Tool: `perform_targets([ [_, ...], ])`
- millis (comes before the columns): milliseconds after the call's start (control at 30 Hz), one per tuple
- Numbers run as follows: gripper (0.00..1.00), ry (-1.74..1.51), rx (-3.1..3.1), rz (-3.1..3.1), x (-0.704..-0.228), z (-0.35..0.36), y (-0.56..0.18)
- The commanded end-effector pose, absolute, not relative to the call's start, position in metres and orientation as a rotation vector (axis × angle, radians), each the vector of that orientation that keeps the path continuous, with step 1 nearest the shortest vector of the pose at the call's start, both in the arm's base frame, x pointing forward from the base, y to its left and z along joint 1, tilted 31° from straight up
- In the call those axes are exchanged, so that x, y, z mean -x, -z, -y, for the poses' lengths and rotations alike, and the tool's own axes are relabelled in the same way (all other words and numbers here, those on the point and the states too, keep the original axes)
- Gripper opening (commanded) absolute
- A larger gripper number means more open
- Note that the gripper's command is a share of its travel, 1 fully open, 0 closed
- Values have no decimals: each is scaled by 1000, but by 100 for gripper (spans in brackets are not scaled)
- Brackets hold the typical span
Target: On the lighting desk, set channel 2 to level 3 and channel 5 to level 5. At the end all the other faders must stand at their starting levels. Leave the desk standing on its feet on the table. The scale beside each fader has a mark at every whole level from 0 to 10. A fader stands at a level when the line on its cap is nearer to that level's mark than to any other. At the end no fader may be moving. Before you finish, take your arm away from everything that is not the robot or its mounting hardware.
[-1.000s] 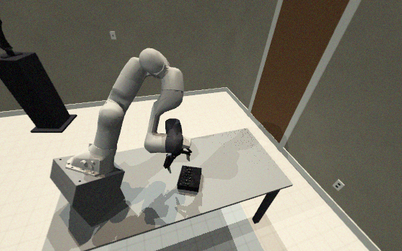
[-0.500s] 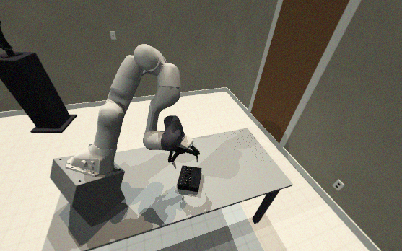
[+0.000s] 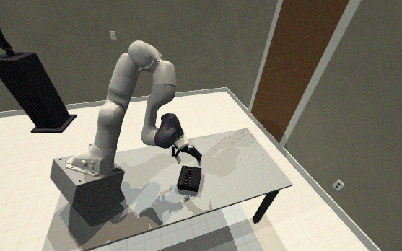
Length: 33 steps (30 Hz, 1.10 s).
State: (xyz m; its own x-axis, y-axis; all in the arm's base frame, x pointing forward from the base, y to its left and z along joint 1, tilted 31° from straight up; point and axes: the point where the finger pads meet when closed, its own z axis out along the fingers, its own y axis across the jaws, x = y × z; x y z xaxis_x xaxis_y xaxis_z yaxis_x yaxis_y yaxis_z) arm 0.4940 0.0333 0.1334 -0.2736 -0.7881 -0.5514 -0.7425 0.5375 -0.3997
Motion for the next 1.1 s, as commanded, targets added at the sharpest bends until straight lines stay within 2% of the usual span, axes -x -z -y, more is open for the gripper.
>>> perform_targets([
  [0,100,-24,946,-2238,-498,-29,-133],
  [1067,100,-311,-293,-2515,-498,-29,-134],
])
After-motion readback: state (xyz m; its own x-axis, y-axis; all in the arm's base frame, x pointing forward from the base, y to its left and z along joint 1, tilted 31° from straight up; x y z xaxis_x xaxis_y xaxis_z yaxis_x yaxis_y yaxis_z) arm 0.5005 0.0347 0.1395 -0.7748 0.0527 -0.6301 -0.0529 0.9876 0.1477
